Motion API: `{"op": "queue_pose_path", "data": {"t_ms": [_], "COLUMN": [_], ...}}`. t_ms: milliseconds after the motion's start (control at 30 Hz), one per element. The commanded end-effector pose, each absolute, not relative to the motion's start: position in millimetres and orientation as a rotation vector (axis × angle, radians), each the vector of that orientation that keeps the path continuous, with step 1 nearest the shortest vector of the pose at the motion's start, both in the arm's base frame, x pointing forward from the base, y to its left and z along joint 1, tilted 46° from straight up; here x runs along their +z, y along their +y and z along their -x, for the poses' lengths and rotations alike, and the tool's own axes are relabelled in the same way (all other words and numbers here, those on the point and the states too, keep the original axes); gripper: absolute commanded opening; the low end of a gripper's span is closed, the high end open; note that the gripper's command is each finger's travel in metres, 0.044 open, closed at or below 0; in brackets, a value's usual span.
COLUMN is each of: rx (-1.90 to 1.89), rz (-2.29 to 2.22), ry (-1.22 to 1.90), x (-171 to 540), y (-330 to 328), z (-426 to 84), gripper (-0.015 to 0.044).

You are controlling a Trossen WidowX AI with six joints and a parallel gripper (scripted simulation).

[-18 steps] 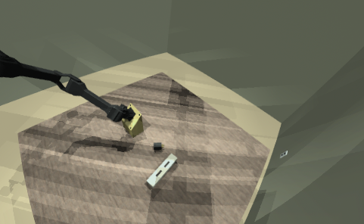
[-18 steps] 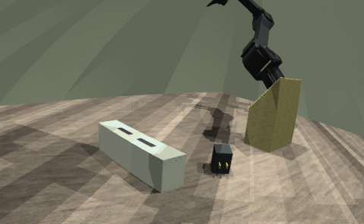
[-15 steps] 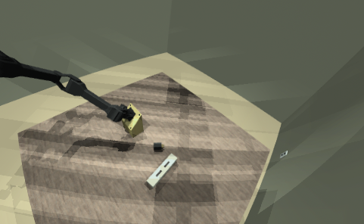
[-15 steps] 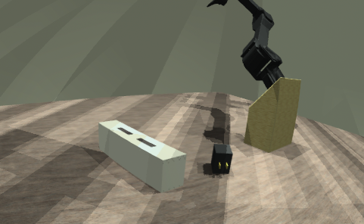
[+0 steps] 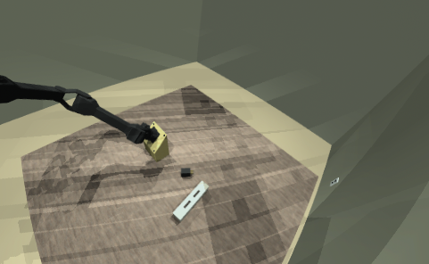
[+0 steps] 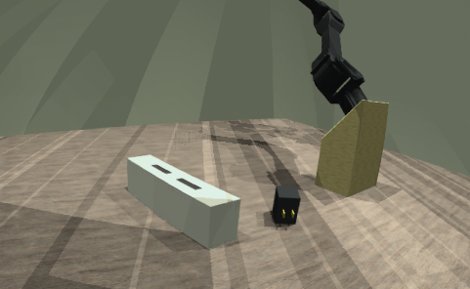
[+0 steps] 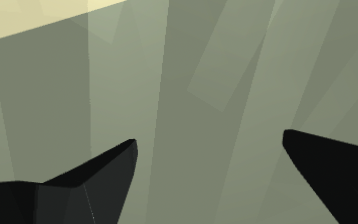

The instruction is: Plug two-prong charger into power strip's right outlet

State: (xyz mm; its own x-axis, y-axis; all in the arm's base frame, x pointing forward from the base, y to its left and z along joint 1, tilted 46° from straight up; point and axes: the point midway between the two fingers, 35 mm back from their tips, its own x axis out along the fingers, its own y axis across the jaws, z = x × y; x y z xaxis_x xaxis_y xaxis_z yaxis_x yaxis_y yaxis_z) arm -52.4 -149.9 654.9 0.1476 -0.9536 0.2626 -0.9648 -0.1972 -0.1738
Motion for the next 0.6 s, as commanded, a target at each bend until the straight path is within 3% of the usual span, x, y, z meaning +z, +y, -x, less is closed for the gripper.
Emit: {"op": "queue_pose_path", "data": {"t_ms": [0, 567], "rx": [0.296, -0.159], "rz": [-2.265, -1.864], "ry": [-1.844, -1.334], "x": [656, 636], "y": [-145, -116], "z": [5, -136], "gripper": [0.044, 0.044]}}
